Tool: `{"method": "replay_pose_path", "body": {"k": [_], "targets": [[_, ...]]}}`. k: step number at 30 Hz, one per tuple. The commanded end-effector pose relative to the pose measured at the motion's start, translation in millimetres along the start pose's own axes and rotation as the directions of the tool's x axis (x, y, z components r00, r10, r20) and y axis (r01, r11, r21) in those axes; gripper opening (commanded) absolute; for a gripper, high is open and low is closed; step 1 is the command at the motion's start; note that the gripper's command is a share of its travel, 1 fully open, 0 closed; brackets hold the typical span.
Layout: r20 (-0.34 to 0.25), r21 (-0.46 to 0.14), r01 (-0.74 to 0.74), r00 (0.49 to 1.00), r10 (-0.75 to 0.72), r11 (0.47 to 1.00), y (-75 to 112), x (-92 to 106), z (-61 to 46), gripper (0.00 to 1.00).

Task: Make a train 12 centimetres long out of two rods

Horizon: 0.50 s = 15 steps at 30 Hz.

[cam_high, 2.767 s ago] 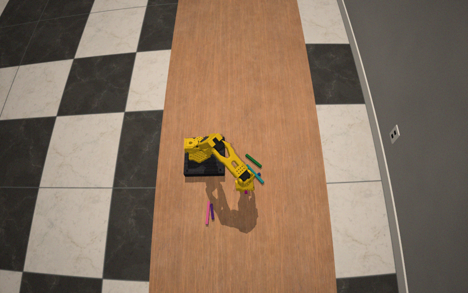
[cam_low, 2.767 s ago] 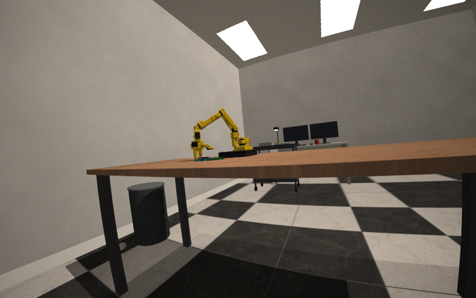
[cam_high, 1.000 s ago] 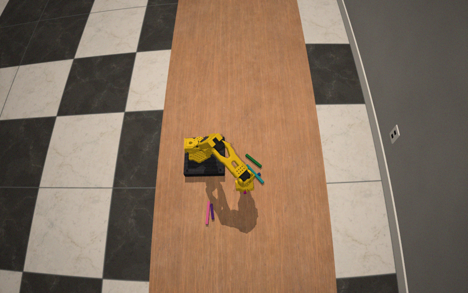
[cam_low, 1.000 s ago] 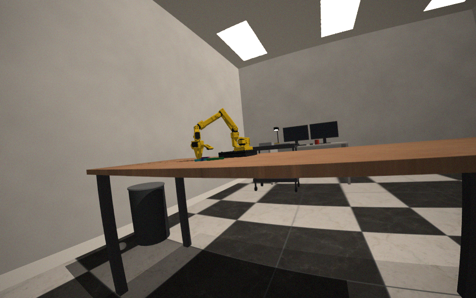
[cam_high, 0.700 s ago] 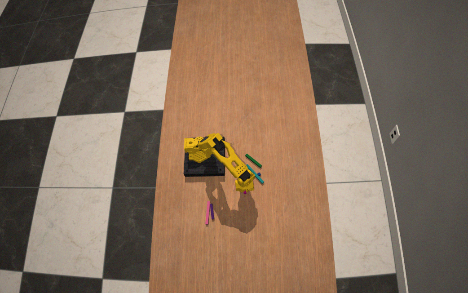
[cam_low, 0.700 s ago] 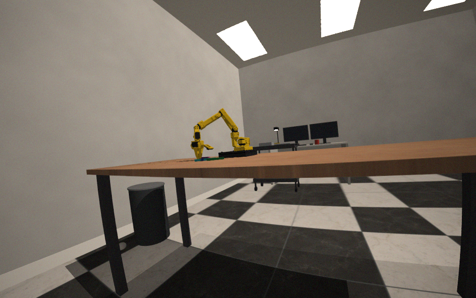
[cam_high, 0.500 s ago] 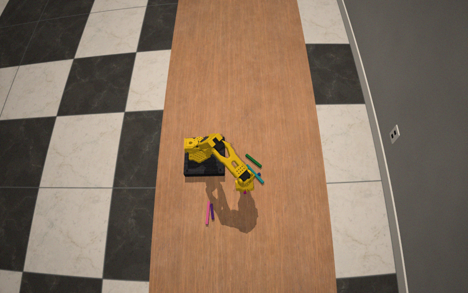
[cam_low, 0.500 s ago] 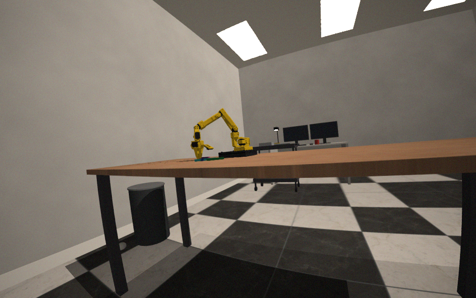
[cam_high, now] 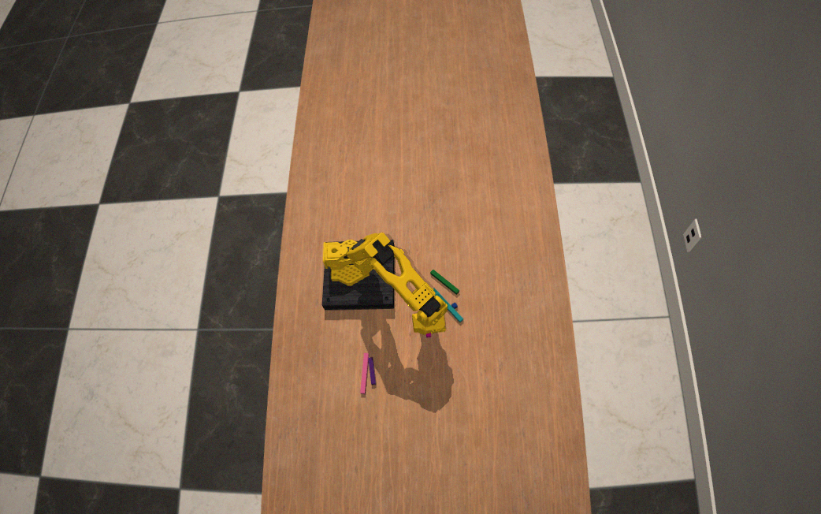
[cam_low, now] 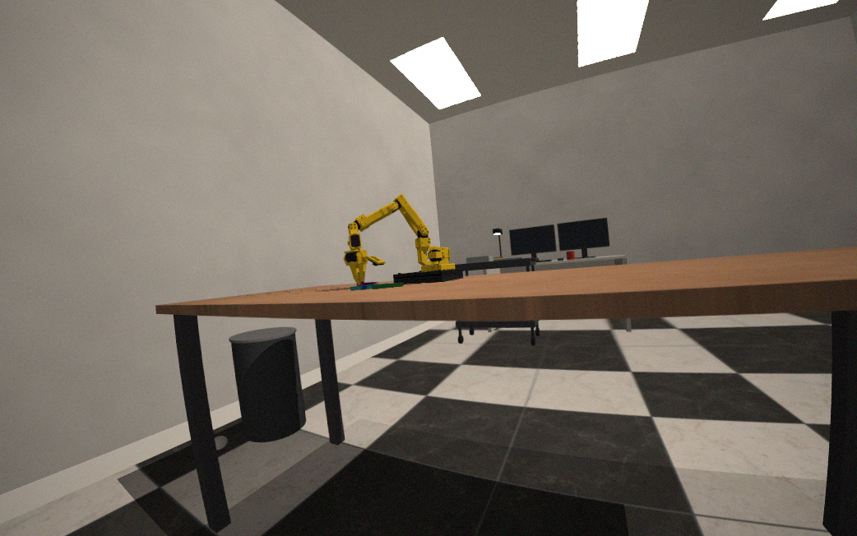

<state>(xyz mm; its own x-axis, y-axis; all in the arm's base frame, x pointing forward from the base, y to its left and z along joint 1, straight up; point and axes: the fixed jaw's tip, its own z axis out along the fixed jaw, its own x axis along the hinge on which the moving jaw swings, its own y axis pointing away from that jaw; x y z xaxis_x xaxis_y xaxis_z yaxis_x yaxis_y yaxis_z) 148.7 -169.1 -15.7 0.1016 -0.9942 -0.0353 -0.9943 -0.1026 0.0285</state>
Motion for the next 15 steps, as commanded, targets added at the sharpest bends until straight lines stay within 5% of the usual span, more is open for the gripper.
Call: {"method": "replay_pose_path", "body": {"k": [1,15], "targets": [[-0.014,0.012,0.010,1.000,-0.010,1.000,-3.7,1.1,-13.2,0.00],[-0.014,0.012,0.010,1.000,-0.010,1.000,-4.2,0.5,-23.0,0.00]]}}
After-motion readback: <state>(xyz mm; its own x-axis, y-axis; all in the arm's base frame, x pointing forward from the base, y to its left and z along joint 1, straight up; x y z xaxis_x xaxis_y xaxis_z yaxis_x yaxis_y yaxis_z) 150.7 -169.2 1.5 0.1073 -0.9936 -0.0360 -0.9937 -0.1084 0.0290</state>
